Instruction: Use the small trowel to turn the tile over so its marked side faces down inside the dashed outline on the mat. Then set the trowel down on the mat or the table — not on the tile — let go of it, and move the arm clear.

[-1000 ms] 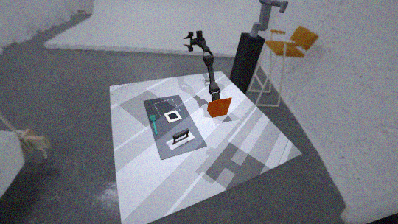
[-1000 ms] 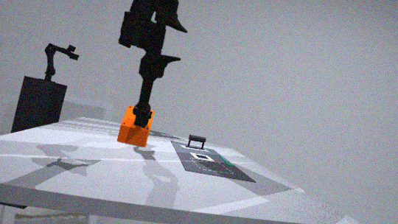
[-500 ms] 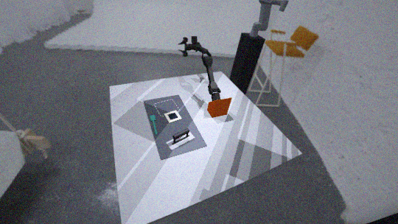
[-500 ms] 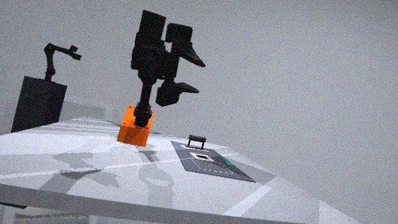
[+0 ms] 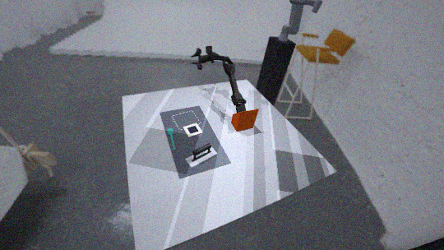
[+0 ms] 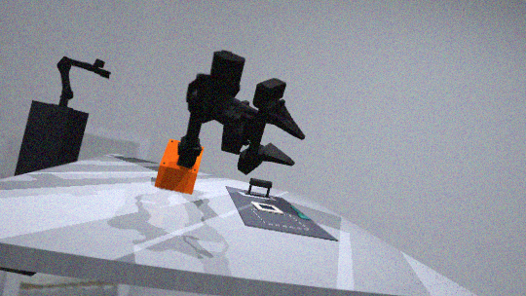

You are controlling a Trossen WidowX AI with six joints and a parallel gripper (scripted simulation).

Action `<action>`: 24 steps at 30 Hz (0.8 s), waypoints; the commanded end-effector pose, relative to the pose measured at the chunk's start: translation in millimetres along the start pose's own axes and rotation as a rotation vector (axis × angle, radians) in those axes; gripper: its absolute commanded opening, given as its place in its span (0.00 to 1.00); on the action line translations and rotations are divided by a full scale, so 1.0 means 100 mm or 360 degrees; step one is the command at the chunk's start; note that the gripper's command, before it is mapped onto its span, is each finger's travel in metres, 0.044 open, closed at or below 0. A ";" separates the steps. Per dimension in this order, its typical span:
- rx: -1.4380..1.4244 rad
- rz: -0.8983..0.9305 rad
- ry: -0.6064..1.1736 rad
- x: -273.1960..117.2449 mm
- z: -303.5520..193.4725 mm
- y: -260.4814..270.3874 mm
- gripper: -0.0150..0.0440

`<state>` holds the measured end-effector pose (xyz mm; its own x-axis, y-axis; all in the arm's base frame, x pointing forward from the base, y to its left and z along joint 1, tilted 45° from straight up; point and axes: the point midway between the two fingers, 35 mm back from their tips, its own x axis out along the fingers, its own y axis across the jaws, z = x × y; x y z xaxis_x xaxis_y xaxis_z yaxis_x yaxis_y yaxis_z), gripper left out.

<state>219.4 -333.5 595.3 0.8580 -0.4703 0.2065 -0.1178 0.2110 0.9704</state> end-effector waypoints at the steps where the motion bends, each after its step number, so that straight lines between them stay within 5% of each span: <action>1: 0.0047 -0.0089 0.0041 0.24 -0.10 -0.28 0.71; 24: 0.0030 -0.0574 0.0297 1.23 -1.09 -1.69 0.71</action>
<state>374.0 -341.8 467.4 0.9212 -0.3731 -0.1109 0.1397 0.0512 0.9889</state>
